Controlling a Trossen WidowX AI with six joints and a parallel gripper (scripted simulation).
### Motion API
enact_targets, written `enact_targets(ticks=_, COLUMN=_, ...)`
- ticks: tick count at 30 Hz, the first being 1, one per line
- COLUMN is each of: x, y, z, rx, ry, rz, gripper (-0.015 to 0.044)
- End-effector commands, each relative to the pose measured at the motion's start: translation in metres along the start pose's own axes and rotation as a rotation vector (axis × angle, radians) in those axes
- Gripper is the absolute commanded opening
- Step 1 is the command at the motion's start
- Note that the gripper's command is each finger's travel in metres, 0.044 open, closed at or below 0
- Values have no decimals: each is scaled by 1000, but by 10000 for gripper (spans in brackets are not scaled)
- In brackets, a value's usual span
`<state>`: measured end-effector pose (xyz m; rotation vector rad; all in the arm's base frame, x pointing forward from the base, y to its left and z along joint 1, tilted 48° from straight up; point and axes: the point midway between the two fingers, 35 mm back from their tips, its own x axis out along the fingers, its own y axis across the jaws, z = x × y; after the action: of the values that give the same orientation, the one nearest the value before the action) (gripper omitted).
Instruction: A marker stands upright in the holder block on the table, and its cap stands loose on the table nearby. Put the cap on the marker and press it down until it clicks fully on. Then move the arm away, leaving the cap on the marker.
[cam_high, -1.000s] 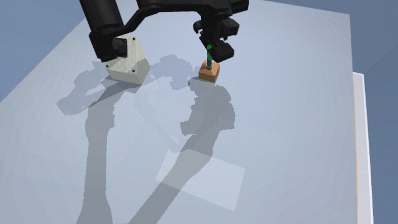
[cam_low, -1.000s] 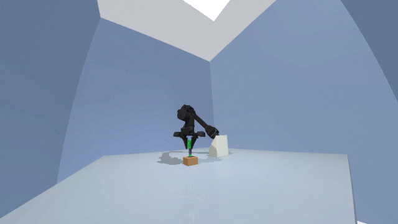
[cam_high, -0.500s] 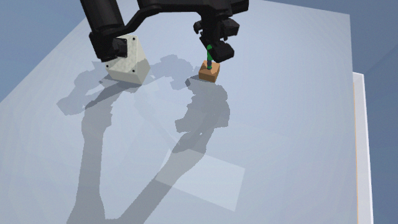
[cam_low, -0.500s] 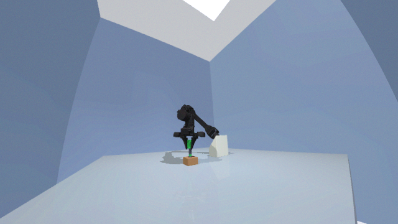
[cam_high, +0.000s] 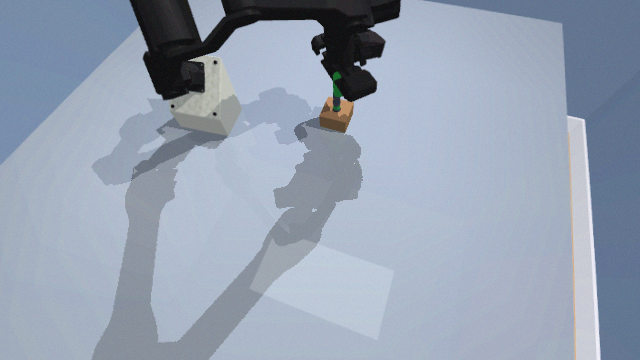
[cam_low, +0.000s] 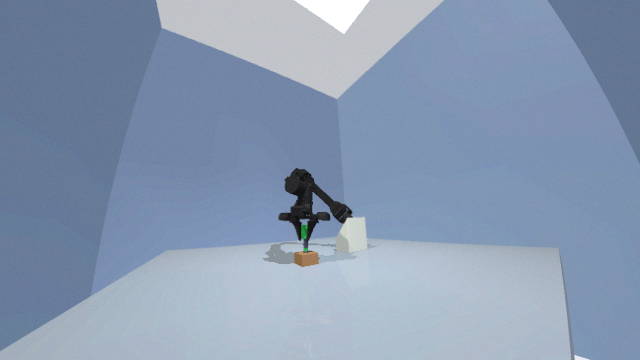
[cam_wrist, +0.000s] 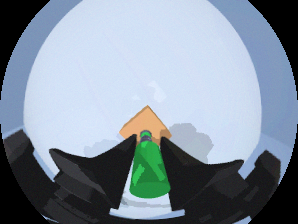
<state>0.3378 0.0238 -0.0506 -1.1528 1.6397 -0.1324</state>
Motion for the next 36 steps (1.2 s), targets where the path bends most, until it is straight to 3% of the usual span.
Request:
enact_targets(ticks=1, x=27, y=1, z=-6, rx=14, ry=51, rz=21, gripper=0)
enact_targets(ticks=16, x=28, y=1, z=-5, rx=14, ry=51, rz=21, gripper=0)
enact_targets(ticks=17, x=1, y=0, z=1, rx=0, ry=0, rz=-1, gripper=26)
enact_targets(ticks=32, x=1, y=0, z=1, rx=0, ry=0, rz=-1, gripper=420)
enact_targets(ticks=36, x=-20, y=-1, z=4, rx=-1, ry=-2, rz=0, gripper=440)
